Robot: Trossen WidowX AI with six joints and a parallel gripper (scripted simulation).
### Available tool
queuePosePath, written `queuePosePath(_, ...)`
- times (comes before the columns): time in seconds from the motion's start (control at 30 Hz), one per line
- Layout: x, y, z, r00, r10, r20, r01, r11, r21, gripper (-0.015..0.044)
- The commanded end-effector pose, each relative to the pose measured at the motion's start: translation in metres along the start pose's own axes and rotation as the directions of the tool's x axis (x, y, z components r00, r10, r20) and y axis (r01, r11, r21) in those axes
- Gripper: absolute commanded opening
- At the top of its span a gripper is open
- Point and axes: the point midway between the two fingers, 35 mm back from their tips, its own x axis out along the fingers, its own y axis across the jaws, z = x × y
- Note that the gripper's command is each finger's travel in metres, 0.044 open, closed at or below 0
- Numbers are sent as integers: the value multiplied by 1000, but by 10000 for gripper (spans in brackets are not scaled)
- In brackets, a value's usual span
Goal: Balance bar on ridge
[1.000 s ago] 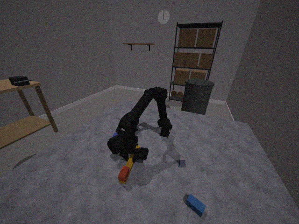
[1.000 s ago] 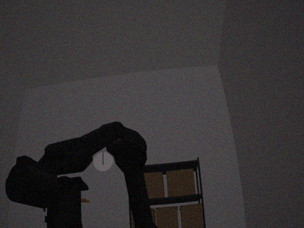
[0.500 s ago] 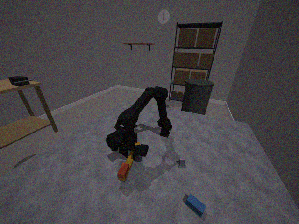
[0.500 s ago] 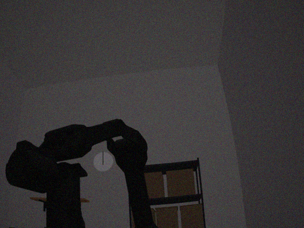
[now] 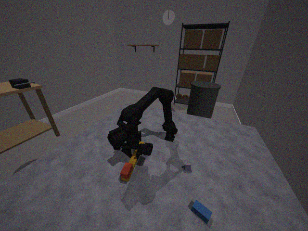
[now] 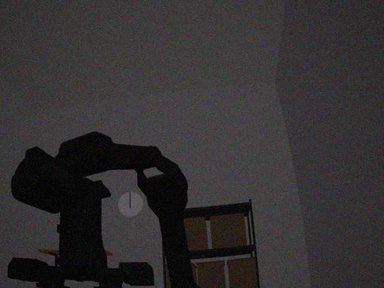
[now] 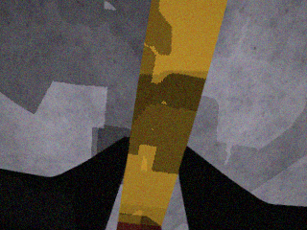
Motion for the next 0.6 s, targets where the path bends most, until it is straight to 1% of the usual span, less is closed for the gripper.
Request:
queuePosePath(0.0, -15, 1, -1, 1000, 13, -12, -12, 1000, 5, 0)
queuePosePath(0.2, -27, 0, 1, 1000, 13, -12, -13, 1000, 5, 0)
queuePosePath(0.27, -27, -2, 0, 1000, 13, -12, -13, 1000, -21, 0)
queuePosePath(0.4, -28, -17, -3, 1000, 12, -12, -13, 985, -170, 0)
queuePosePath(0.57, -28, -37, -5, 1000, 10, -12, -14, 932, -361, 0)
